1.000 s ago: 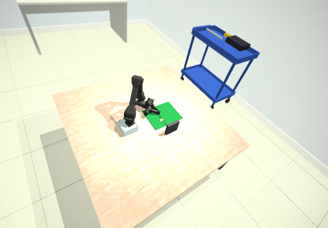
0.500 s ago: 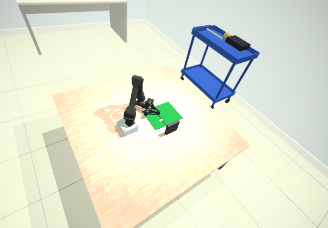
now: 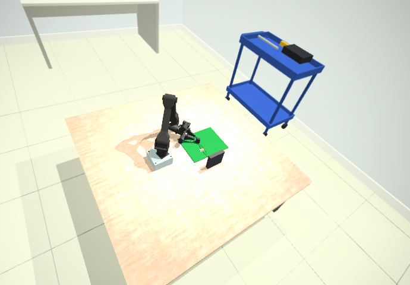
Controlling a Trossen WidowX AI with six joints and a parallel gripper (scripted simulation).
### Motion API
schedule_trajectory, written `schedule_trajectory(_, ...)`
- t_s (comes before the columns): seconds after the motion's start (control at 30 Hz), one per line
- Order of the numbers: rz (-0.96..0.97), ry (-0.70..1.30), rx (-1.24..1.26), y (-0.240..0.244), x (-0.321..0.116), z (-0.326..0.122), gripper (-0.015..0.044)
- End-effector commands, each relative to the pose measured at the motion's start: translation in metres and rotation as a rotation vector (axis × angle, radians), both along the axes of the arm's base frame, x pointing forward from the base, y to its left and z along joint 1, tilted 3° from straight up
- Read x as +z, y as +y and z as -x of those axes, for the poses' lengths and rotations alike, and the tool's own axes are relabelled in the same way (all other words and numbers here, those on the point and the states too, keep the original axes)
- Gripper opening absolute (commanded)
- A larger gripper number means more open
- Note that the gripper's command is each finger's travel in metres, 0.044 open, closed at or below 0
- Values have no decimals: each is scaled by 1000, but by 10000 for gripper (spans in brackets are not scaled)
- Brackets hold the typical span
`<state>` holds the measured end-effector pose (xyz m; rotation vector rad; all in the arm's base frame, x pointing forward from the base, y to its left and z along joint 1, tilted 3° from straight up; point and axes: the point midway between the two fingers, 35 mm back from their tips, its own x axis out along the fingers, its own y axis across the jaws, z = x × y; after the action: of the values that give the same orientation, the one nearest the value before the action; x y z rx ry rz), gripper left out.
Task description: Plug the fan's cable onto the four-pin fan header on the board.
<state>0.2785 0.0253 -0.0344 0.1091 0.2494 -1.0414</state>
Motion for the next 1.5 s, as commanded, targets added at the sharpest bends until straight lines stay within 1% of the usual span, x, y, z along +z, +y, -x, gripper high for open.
schedule_trajectory(0.0, -13, -1, 0, 7, 3, 2, 140)
schedule_trajectory(0.47, -22, 8, -1, 32, 21, 16, 140)
schedule_trajectory(1.07, 7, -11, -15, 61, 57, 36, 140)
schedule_trajectory(1.17, -5, 15, -46, 57, 58, 36, 219)
schedule_trajectory(1.43, -92, 161, -193, 41, 59, 40, 429)
schedule_trajectory(1.47, -106, 179, -209, 39, 59, 40, 440)
